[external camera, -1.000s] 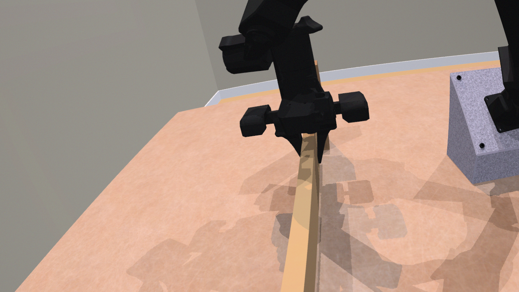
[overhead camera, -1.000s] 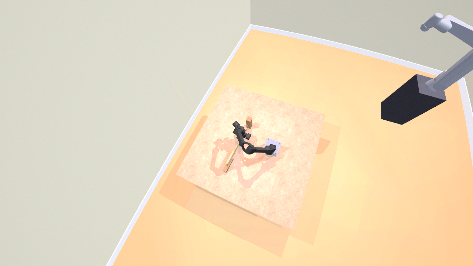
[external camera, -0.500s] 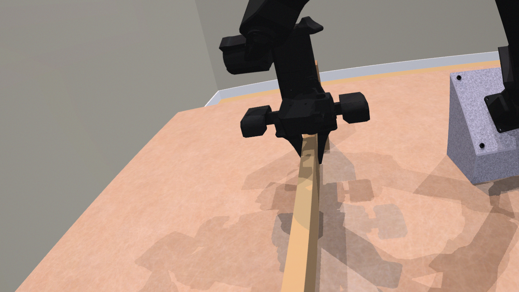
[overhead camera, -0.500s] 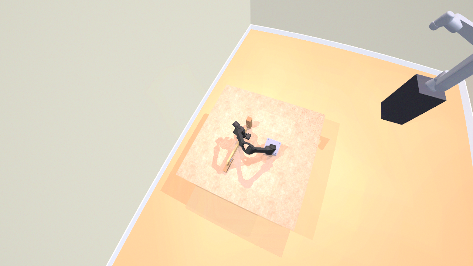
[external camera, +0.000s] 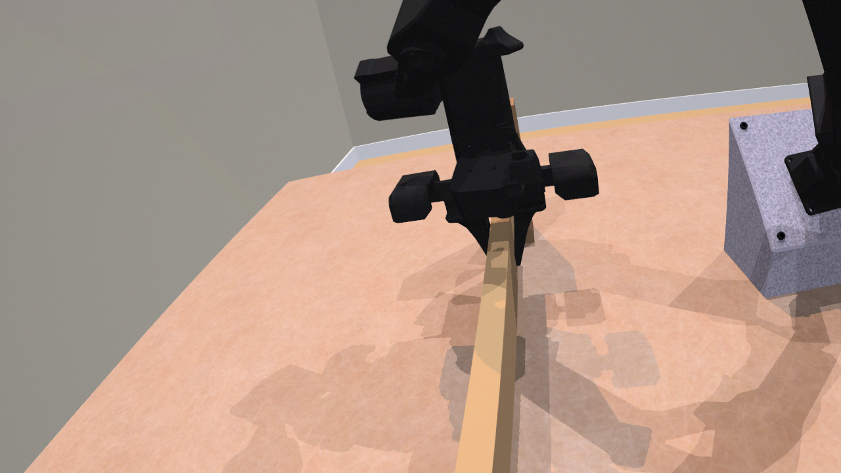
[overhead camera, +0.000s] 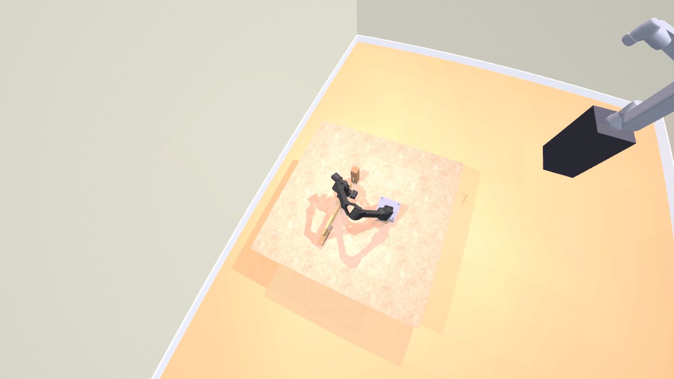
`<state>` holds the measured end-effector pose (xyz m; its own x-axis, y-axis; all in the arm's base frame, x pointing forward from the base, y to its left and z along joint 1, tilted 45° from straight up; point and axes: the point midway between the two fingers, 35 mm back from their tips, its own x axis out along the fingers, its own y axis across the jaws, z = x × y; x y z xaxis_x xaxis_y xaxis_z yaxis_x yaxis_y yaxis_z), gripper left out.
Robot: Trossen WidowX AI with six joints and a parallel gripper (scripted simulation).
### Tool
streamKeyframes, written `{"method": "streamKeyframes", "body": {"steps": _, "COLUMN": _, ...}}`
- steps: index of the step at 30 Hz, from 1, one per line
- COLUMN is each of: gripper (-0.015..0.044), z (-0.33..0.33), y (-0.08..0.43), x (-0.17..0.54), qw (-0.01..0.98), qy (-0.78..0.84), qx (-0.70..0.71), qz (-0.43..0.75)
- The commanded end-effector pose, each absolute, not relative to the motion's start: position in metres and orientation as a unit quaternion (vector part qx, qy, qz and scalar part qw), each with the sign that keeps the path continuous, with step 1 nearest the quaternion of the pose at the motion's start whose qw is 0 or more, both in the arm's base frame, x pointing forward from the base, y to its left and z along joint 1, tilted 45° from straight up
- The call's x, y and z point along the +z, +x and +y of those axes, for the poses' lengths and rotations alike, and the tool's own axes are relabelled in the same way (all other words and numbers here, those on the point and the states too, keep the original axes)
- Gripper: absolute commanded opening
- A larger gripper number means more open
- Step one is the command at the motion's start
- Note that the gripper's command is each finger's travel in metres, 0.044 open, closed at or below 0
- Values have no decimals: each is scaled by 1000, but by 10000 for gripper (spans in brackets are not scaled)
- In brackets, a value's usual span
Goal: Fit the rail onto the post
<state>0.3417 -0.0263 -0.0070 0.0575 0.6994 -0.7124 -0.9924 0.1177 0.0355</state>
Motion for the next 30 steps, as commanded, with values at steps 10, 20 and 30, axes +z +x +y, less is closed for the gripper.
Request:
{"method": "streamKeyframes", "body": {"steps": 10, "gripper": 0, "z": -30, "y": 343, "x": -4, "qw": 688, "qy": -246, "qx": 614, "qz": 298}}
{"method": "streamKeyframes", "body": {"steps": 20, "gripper": 0, "z": -33, "y": 343, "x": -6, "qw": 688, "qy": -246, "qx": 614, "qz": 298}}
{"method": "streamKeyframes", "body": {"steps": 30, "gripper": 0, "z": -34, "y": 342, "x": -9, "qw": 688, "qy": -247, "qx": 614, "qz": 298}}
